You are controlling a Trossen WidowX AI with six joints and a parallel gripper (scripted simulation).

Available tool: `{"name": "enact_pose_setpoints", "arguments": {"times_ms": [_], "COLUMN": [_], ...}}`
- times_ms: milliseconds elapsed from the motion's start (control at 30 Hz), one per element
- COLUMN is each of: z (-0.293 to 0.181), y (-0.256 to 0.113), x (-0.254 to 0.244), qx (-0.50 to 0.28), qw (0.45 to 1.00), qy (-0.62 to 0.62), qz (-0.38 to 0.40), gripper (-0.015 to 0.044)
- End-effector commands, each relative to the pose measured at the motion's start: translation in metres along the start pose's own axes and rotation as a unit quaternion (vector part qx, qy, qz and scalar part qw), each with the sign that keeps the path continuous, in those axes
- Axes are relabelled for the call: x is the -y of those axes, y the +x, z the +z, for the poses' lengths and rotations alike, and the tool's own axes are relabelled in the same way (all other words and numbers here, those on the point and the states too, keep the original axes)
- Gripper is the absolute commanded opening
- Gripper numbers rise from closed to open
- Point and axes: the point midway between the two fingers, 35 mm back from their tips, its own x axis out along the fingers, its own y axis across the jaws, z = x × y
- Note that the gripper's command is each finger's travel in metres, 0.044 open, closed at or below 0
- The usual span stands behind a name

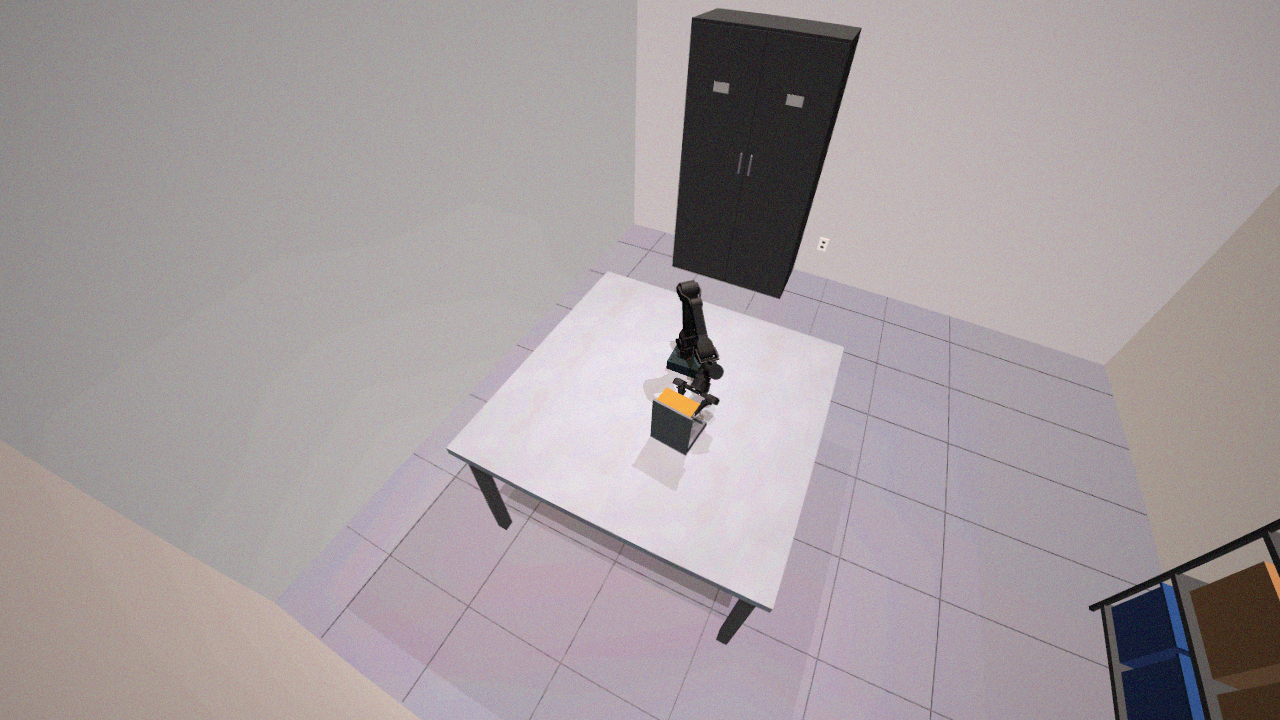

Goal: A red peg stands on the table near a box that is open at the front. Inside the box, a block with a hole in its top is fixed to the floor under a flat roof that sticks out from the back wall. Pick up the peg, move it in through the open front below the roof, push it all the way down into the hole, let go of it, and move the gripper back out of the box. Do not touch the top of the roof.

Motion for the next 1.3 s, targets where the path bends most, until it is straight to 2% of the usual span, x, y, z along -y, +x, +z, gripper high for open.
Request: {"name": "enact_pose_setpoints", "arguments": {"times_ms": [0, 467, 1267], "z": [0.004, 0.013, 0.013], "y": [-0.017, -0.075, -0.076], "x": [0.001, -0.005, -0.005], "qx": [0.001, -0.002, -0.002], "qw": [1.000, 1.000, 1.000], "qy": [0.002, 0.000, 0.000], "qz": [0.002, 0.001, 0.001], "gripper": [0.0440, 0.0440, 0.0440]}}
